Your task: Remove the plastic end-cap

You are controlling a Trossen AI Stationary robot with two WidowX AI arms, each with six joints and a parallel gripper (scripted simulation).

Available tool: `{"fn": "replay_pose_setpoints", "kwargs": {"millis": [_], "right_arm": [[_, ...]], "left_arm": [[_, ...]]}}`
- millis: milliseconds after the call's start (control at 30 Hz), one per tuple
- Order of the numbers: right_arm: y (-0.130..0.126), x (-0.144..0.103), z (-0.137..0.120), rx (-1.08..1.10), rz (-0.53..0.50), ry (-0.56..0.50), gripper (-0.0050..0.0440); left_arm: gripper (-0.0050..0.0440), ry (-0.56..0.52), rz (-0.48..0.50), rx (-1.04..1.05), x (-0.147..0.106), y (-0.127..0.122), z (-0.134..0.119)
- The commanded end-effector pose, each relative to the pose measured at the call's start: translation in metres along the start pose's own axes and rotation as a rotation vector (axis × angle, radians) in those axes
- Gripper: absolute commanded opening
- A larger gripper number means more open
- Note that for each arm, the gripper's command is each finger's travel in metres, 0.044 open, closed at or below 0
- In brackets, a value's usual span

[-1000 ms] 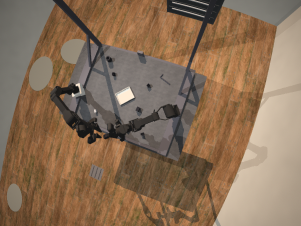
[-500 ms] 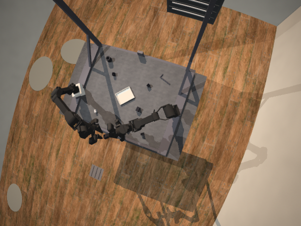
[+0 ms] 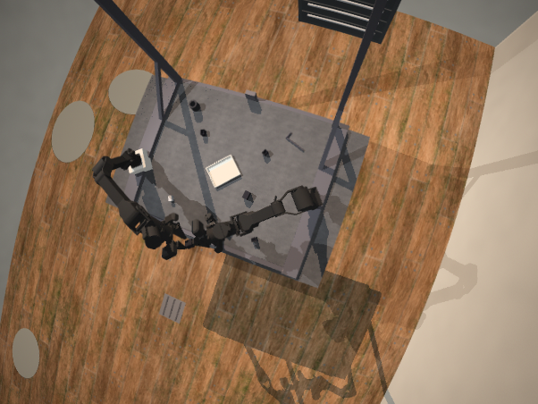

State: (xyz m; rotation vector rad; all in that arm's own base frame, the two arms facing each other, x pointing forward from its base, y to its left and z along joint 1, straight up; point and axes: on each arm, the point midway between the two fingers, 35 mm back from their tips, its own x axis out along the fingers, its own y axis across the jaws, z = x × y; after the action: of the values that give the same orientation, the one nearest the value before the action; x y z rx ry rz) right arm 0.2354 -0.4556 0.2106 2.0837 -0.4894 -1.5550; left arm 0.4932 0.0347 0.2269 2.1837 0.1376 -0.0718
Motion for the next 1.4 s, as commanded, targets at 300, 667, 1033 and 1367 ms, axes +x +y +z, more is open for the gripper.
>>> {"fn": "replay_pose_setpoints", "kwargs": {"millis": [300, 667, 1033, 1367], "right_arm": [[0.005, 0.005, -0.002, 0.004, 0.019, 0.004, 0.0215], [0.005, 0.011, -0.002, 0.004, 0.019, 0.004, 0.0000], [0.005, 0.011, -0.002, 0.004, 0.019, 0.004, 0.0000], [0.005, 0.011, -0.002, 0.004, 0.019, 0.004, 0.0000]], "left_arm": [[0.0000, 0.025, 0.025, 0.005, -0.002, 0.012, -0.010], [0.0000, 0.025, 0.025, 0.005, -0.002, 0.012, -0.010], [0.0000, 0.025, 0.025, 0.005, -0.002, 0.012, -0.010], [0.0000, 0.025, 0.025, 0.005, -0.008, 0.012, -0.010]]}}
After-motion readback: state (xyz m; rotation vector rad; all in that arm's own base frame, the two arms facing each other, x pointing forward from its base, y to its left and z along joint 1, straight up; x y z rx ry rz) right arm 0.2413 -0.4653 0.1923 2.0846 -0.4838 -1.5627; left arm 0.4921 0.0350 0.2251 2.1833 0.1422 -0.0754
